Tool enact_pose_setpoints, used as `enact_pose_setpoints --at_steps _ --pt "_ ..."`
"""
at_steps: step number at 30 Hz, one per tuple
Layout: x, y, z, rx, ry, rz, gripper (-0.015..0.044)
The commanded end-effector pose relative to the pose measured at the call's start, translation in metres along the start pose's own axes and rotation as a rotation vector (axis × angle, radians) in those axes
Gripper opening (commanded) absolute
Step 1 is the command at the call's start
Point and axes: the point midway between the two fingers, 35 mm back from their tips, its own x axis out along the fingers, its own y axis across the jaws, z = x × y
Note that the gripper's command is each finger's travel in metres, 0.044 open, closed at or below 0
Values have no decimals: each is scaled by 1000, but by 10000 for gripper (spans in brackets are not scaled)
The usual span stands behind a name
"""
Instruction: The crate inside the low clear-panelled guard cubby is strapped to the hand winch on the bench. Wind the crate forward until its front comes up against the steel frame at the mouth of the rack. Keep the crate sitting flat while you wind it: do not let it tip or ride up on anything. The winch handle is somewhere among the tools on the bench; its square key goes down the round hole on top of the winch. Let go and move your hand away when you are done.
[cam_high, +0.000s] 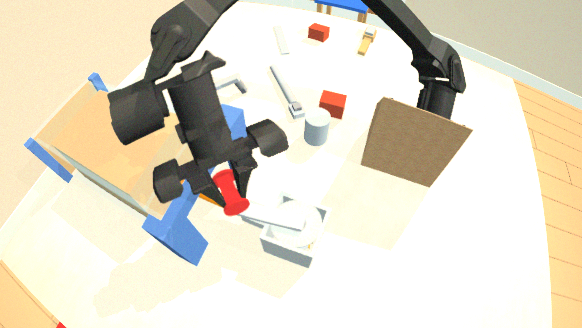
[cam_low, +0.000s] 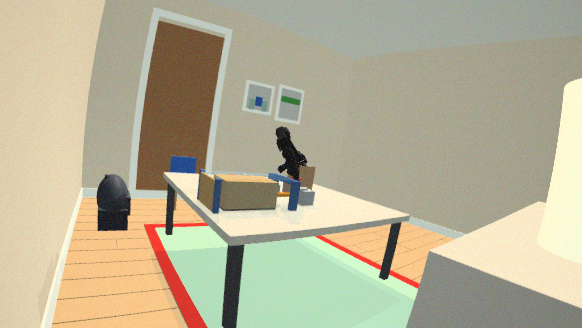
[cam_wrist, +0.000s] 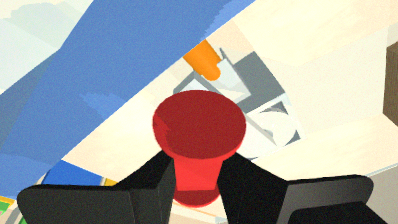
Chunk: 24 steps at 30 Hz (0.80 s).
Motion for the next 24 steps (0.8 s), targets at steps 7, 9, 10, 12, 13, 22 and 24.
enact_pose_setpoints --at_steps 7,9,10,12,13,22,24 --pt "10 14 -17 -2 18 12 0" --pt "11 15 -19 -2 19 12 0" --pt "11 15 -20 -2 19 12 0" --pt "12 17 -23 -2 19 12 0" --pt "13 17 -24 -2 19 12 0" --pt "17 21 -36 -3 20 13 0" --pt "19 22 -38 -3 20 13 0"
